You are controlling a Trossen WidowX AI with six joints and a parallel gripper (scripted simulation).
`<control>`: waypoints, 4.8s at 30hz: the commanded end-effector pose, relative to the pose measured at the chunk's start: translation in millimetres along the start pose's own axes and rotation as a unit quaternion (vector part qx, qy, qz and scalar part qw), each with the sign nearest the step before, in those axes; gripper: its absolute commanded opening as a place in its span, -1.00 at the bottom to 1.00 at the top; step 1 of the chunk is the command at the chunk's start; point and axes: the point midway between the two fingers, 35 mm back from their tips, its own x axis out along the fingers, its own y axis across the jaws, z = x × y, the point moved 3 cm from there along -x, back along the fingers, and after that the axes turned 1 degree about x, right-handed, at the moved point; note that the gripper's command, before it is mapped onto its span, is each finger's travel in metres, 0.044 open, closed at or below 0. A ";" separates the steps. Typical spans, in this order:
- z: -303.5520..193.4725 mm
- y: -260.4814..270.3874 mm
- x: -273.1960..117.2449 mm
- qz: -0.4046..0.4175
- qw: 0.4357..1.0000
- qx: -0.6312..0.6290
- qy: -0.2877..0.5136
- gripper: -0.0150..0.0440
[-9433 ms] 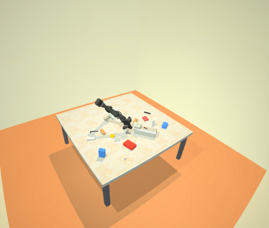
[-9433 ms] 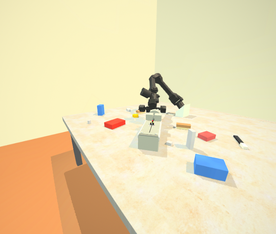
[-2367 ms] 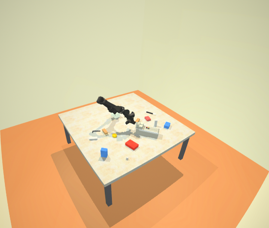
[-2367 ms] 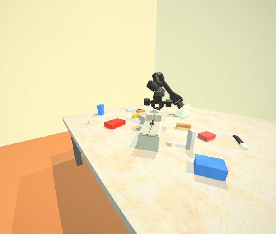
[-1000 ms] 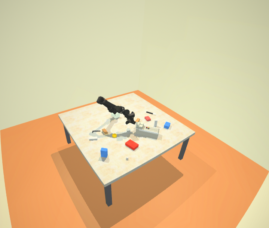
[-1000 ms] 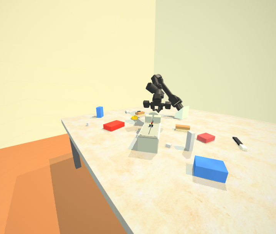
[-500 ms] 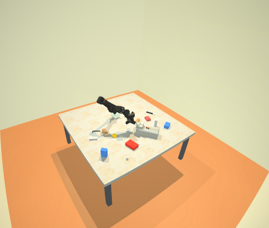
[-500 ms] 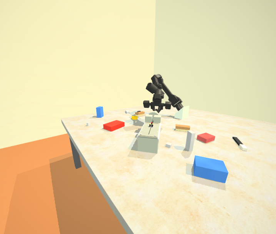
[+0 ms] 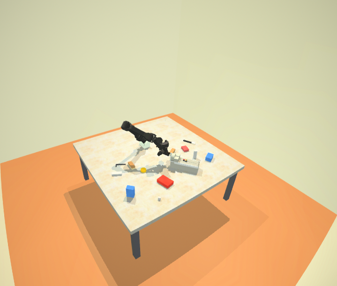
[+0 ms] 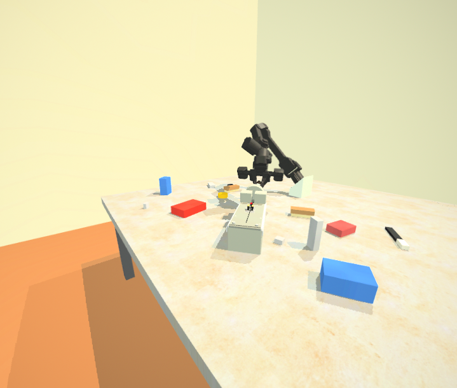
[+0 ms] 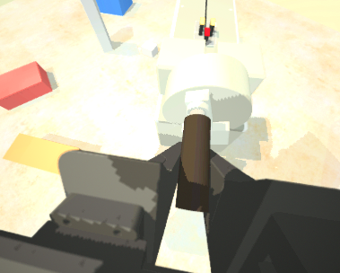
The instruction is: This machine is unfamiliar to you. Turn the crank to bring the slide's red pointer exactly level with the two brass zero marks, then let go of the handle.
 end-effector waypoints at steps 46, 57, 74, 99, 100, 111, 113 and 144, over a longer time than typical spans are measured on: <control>-3.4 10.1 3.7 0.011 1.000 -0.005 0.003 -0.49; -3.8 10.6 4.2 0.011 1.000 -0.005 0.003 -0.49; -1.5 3.6 2.0 0.000 1.000 -0.001 -0.001 -0.49; 1.3 3.6 -0.2 0.000 1.000 -0.001 -0.001 1.00; 4.7 3.5 -3.1 0.000 1.000 -0.001 -0.001 1.00; 37.9 4.0 -36.0 0.001 1.000 0.000 -0.002 1.00; 47.1 4.4 -43.5 0.003 1.000 -0.001 -0.002 1.00; 162.5 8.8 4.0 -0.158 0.974 0.159 0.019 1.00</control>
